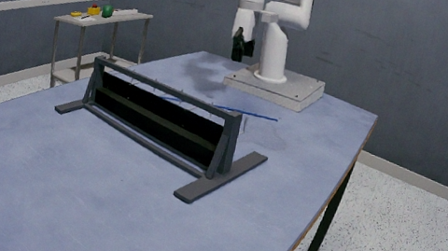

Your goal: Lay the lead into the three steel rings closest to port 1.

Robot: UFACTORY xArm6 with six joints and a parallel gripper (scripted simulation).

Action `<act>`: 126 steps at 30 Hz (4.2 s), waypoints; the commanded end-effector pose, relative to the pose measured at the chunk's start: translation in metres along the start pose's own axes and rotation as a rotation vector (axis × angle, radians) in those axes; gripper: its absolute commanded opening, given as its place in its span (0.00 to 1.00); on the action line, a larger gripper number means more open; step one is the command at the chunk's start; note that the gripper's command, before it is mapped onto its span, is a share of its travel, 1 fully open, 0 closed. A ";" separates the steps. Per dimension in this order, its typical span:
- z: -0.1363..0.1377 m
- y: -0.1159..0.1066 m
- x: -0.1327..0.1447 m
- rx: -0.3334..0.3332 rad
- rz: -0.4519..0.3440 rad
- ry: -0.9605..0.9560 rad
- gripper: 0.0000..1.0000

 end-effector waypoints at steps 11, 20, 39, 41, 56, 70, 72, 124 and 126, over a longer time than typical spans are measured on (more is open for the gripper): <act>0.008 0.007 0.002 0.030 -0.031 0.039 0.00; 0.008 0.007 0.002 0.030 -0.031 0.039 0.00; 0.008 0.007 0.002 0.030 -0.031 0.039 0.00; 0.008 0.007 0.002 0.030 -0.031 0.039 0.00; -0.002 0.008 -0.011 0.024 -0.036 -0.277 0.33; -0.002 0.008 -0.011 0.024 -0.036 -0.277 0.33; -0.002 0.008 -0.011 0.024 -0.036 -0.277 0.33; 0.001 0.084 -0.008 0.024 -0.035 -0.277 0.33; 0.001 0.092 -0.008 0.024 -0.035 -0.277 0.33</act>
Point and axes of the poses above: the point where the finger pads meet when closed, its own y axis out along the fingers, its own z axis across the jaws, x = y × z, the point moved 7 cm from there along -y, back along the fingers, and after that the axes turned 2 degrees about y, right-handed, at the moved point
